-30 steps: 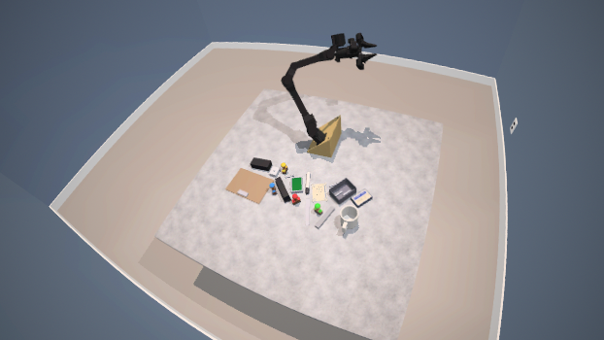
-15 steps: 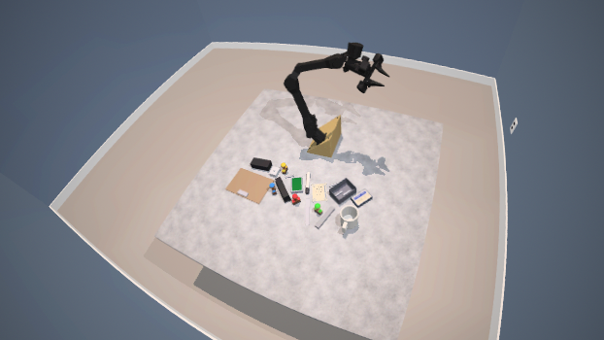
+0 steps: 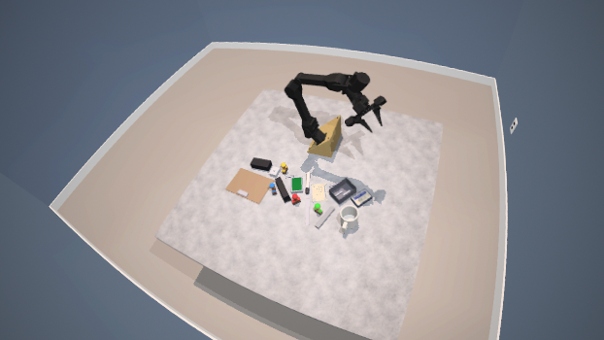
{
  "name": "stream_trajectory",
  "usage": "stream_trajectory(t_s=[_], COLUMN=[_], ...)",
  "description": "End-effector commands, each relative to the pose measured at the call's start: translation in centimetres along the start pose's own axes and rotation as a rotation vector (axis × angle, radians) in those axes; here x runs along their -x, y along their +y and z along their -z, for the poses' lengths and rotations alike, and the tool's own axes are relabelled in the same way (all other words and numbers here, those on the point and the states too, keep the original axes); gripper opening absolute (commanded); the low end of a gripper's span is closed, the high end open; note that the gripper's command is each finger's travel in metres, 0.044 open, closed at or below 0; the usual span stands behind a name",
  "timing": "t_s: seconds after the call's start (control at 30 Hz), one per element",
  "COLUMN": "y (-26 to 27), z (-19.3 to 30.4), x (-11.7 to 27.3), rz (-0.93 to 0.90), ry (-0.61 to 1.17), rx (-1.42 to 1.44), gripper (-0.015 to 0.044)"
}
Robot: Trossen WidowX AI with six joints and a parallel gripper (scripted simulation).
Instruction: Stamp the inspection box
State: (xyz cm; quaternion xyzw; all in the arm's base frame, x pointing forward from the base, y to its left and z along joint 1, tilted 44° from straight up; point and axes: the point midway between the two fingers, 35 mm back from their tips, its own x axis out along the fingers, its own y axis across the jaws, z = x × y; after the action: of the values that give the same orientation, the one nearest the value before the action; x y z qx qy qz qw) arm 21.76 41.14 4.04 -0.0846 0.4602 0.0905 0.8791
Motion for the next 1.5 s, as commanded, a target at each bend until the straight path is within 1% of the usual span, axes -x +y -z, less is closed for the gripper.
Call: stream_trajectory(t_s=[0.0,0.07,0.37,0.6,0.83,0.9,1.47], y=[-5.5,-7.9,-16.0,-27.2,-38.4,-39.4,-40.3], z=[-2.2,-2.8,-4.2,-4.4,-2.1,-1.8,-0.8], x=[-4.2,-5.7,-9.5,-12.4,-13.2,-13.2,-14.2], rz=[0.157,0.217,0.399,0.6,0.785,0.799,0.799], ry=[0.064,0.096,0.216,0.425,0.672,0.695,0.695], rx=[-0.055,-0.079,-0.065,-0.125,-0.202,-0.209,-0.209], gripper=[0.0222,0.0222,0.0222,0.0222,0.0222,0.0222,0.0222])
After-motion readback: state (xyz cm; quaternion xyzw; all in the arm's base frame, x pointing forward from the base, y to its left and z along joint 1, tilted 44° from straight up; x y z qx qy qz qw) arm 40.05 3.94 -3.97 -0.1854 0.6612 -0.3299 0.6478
